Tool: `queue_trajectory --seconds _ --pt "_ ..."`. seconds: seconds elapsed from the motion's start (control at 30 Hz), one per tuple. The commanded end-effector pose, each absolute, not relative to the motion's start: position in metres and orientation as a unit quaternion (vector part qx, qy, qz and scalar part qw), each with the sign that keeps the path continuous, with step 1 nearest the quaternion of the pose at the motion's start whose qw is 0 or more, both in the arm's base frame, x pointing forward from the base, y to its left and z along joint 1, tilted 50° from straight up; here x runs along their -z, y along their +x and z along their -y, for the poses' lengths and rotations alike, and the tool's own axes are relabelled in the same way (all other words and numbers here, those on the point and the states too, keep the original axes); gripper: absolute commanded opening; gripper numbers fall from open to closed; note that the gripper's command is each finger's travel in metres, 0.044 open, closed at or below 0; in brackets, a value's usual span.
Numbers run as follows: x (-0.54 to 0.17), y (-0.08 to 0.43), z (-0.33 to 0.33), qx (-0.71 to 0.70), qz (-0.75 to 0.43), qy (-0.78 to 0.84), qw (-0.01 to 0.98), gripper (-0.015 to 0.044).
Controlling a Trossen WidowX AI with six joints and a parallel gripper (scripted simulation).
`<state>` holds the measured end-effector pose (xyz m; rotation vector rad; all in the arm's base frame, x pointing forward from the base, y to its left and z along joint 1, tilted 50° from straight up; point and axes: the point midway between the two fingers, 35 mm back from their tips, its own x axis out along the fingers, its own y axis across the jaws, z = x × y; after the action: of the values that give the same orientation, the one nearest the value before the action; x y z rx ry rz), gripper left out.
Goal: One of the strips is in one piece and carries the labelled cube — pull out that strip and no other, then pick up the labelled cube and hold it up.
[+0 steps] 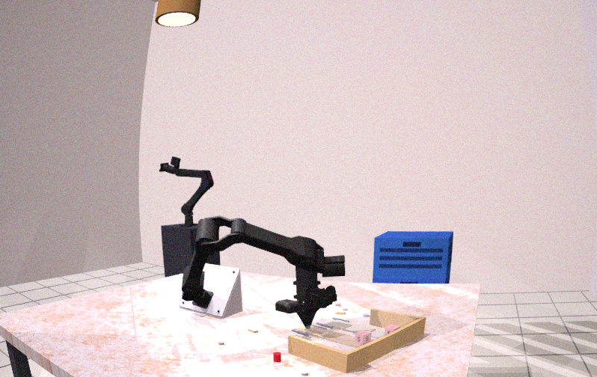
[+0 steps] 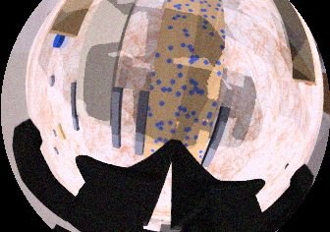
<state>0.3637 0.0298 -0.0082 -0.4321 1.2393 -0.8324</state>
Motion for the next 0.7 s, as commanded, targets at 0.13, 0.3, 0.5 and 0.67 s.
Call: queue_trajectory --seconds 0.13,0.3,0.5,0.67 --pt "0.017 0.348 -0.027 0.379 -0.568 -0.193 0.705 0.0" --pt "0.02 0.34 -0.028 0.379 -0.568 -0.193 0.704 0.0" --pt "0.023 0.331 -0.029 0.379 -0.568 -0.193 0.704 0.0" --pt "0.025 0.324 -0.031 0.379 -0.569 -0.193 0.704 0.0"
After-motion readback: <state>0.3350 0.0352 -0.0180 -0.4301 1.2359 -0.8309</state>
